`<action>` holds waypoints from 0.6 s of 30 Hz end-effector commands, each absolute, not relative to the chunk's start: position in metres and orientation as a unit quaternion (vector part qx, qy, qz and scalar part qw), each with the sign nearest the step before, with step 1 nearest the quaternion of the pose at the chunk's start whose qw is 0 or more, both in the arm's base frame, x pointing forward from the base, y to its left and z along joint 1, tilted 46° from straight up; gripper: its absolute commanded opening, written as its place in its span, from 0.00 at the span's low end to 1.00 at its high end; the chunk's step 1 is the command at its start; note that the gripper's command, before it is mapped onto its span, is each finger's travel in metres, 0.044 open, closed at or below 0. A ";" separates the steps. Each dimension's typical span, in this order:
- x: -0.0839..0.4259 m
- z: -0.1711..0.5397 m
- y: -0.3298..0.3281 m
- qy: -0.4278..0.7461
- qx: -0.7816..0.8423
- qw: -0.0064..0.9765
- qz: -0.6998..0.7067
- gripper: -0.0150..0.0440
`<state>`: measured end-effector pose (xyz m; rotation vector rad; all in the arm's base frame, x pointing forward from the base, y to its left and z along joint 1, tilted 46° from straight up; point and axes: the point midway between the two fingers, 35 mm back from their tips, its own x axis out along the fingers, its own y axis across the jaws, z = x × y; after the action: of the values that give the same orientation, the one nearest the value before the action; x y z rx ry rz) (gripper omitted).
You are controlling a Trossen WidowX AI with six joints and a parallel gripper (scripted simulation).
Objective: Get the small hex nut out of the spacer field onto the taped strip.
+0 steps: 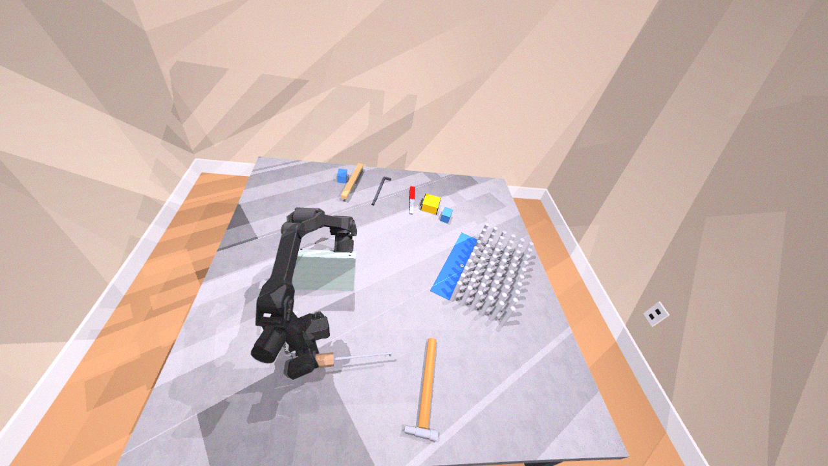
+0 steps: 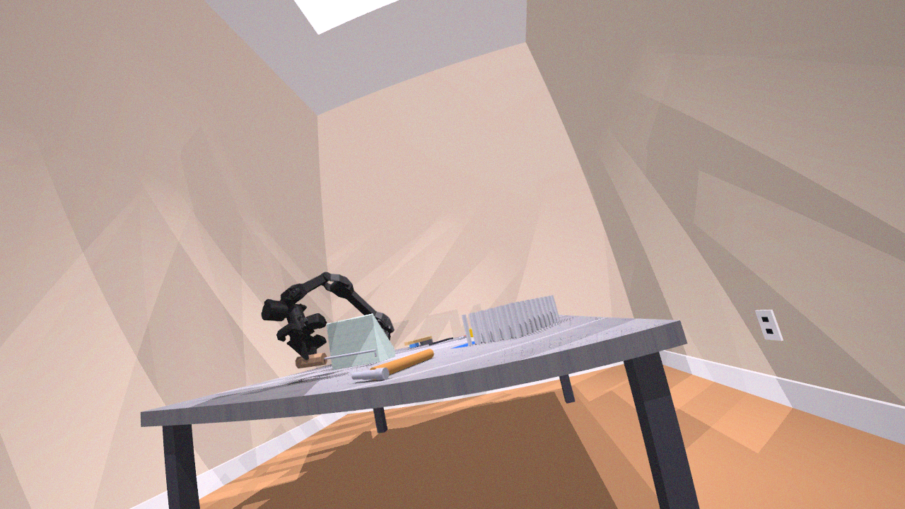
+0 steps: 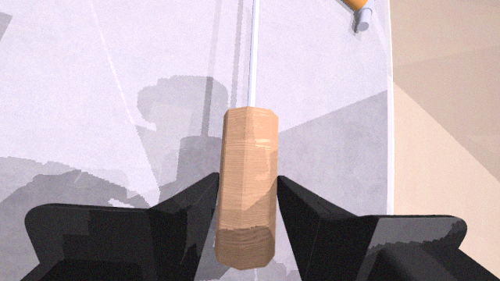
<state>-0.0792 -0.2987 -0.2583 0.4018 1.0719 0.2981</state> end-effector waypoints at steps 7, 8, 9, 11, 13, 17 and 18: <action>-0.078 -0.263 -0.290 0.504 0.190 0.830 0.143 0.25; -0.078 -0.264 -0.289 0.504 0.190 0.830 0.143 0.25; -0.078 -0.264 -0.289 0.504 0.190 0.830 0.143 0.25; -0.077 -0.265 -0.288 0.504 0.190 0.830 0.143 0.25; -0.077 -0.266 -0.286 0.504 0.190 0.830 0.143 0.25; -0.077 -0.268 -0.284 0.504 0.191 0.830 0.143 0.25; -0.077 -0.268 -0.283 0.504 0.191 0.830 0.143 0.25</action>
<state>-0.0778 -0.2883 -0.2660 0.4021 1.0720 0.2983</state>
